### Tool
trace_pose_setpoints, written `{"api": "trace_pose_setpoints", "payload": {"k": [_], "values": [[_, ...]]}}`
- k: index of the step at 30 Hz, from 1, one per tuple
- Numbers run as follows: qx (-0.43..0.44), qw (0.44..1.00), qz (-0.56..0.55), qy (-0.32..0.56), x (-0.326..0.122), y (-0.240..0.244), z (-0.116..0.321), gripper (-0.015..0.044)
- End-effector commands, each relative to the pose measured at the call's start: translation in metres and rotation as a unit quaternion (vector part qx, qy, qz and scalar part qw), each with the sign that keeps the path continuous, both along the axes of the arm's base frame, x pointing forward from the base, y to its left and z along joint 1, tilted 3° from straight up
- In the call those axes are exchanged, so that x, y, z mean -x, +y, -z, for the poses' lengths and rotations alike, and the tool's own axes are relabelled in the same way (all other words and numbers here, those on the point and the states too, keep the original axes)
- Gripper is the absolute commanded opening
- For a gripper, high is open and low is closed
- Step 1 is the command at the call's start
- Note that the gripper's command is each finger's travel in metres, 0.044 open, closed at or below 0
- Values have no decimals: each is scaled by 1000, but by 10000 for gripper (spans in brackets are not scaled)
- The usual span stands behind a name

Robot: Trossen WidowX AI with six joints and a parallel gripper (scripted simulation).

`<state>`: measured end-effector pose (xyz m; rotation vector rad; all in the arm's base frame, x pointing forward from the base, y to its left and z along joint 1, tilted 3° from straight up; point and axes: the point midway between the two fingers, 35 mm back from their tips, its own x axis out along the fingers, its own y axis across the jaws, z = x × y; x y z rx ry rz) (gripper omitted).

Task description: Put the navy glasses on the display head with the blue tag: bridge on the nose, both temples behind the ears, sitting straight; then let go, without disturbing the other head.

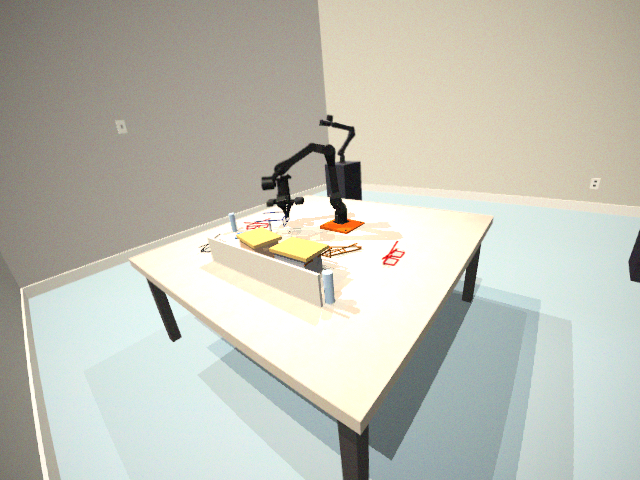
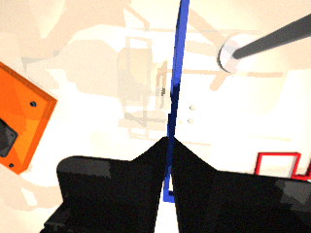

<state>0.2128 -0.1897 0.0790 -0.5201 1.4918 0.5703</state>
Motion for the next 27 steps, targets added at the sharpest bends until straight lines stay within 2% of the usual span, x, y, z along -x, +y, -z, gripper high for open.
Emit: {"api": "trace_pose_setpoints", "payload": {"k": [1, 11, 17, 27], "values": [[3, 1000, 3, -1, -2, -1, -12, 0], [3, 1000, 3, -1, -5, 1, -56, 0], [3, 1000, 15, -1, -9, 9, -57, 0], [2, 996, 86, 0, -29, 54, -59, 0]]}}
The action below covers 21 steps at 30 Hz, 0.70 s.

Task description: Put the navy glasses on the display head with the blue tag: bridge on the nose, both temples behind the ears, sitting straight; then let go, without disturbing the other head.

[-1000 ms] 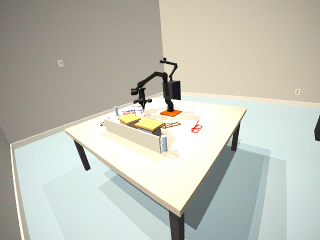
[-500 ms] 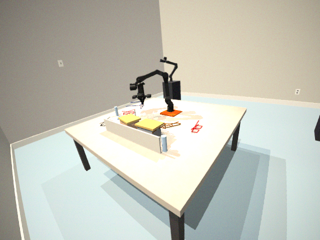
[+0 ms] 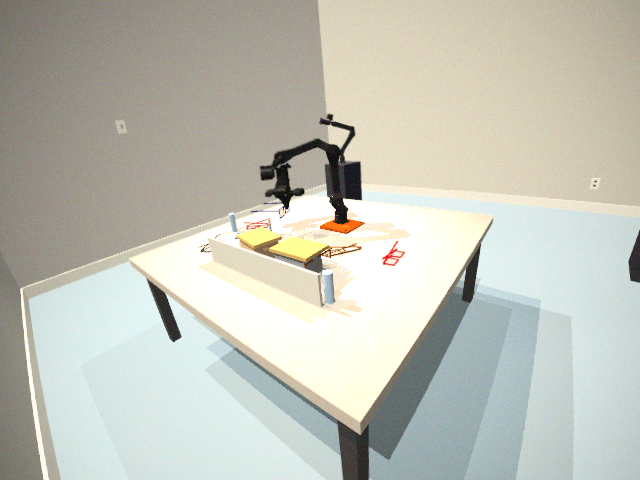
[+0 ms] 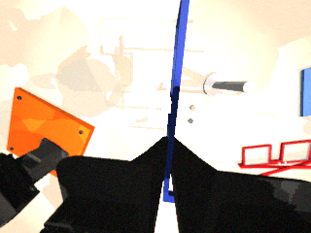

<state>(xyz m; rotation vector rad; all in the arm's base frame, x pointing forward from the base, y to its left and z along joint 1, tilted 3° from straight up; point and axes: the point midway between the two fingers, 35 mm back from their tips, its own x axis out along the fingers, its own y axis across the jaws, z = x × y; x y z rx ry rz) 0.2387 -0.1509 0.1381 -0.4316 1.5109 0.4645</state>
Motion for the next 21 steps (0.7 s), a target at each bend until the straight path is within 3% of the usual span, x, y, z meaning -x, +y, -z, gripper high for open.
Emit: {"api": "trace_pose_setpoints", "payload": {"k": [1, 21], "values": [[-3, 1000, 31, 3, -5, 20, 0, 0], [-9, 984, 176, 7, -18, 115, -3, 0]]}}
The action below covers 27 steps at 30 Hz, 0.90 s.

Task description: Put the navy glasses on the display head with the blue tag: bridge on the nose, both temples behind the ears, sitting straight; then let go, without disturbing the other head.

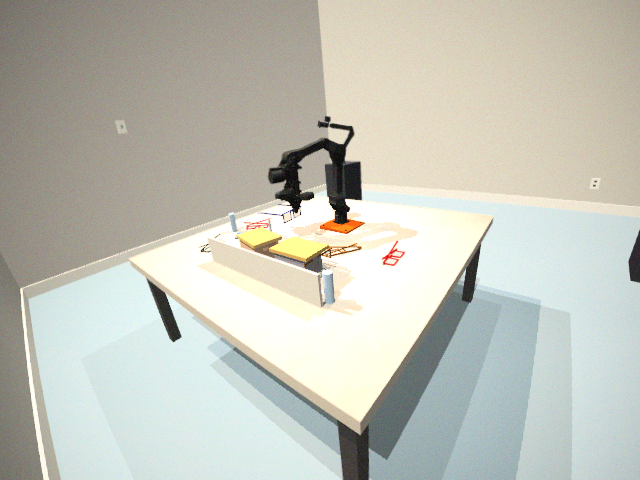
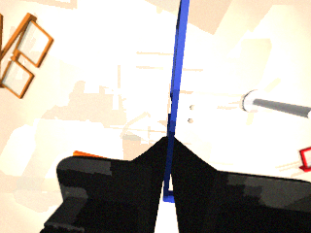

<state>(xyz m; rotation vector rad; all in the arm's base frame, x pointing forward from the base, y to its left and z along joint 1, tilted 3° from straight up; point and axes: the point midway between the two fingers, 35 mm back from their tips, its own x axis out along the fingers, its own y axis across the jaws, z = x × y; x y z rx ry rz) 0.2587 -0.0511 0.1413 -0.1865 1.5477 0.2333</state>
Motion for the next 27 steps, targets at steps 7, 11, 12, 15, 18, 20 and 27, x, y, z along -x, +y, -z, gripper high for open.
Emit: {"api": "trace_pose_setpoints", "payload": {"k": [7, 11, 12, 15, 18, 20, 27], "values": [[-5, 999, 50, 4, 3, 31, 0, 0], [-5, 999, 50, 4, 3, 31, 2, 0], [-5, 999, 50, 4, 3, 32, 3, 0], [-5, 999, 50, 4, 2, 32, 5, 0], [-5, 999, 50, 4, 2, 32, 8, 0], [-5, 999, 50, 4, 2, 32, 9, 0], [-5, 999, 50, 4, 1, 32, 15, 0]]}}
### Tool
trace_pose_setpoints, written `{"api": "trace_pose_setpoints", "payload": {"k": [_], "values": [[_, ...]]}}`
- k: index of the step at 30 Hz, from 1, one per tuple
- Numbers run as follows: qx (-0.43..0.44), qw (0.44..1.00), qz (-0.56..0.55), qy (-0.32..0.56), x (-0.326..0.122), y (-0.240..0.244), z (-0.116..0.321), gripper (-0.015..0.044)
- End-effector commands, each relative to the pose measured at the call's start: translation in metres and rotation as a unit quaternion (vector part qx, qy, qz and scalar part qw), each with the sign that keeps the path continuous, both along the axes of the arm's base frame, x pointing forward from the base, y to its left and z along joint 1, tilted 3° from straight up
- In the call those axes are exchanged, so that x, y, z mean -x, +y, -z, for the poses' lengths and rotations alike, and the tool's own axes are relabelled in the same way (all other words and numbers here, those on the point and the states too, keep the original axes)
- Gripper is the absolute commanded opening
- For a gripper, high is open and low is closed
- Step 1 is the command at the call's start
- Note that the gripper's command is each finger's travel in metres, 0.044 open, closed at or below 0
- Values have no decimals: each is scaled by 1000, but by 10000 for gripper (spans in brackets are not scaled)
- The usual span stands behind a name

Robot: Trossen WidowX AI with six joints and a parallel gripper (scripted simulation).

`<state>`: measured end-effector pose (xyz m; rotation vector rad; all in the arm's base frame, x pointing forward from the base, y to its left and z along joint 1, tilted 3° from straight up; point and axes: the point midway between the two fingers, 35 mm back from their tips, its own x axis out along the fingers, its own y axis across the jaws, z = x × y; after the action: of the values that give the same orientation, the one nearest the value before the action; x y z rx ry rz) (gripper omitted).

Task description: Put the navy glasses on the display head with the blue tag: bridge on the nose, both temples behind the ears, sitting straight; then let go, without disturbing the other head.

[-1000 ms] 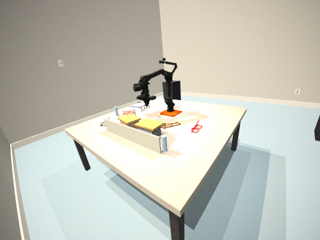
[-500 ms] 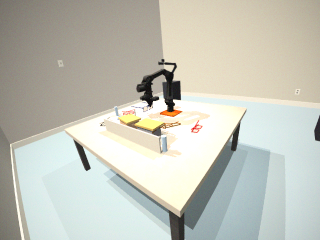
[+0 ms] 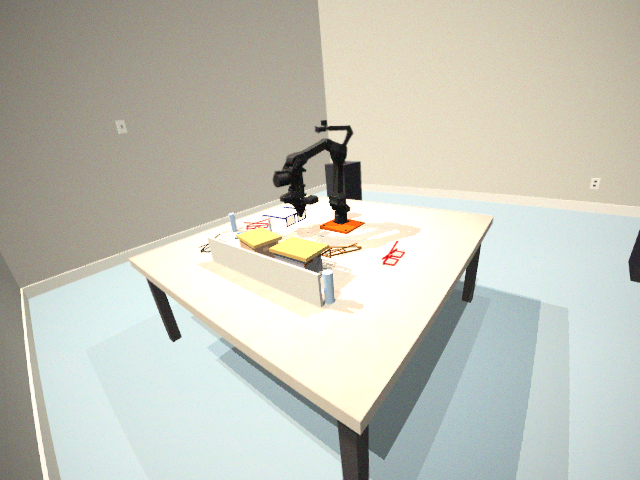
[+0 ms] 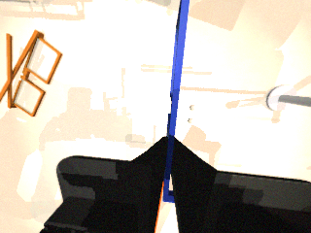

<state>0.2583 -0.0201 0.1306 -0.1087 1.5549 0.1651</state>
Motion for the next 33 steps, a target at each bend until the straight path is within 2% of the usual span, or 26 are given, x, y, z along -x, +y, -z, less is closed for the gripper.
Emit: {"api": "trace_pose_setpoints", "payload": {"k": [1, 33], "values": [[-2, 1000, 3, 2, 0, 1, 5, 0], [-2, 1000, 3, 2, -2, 2, 30, 0]]}}
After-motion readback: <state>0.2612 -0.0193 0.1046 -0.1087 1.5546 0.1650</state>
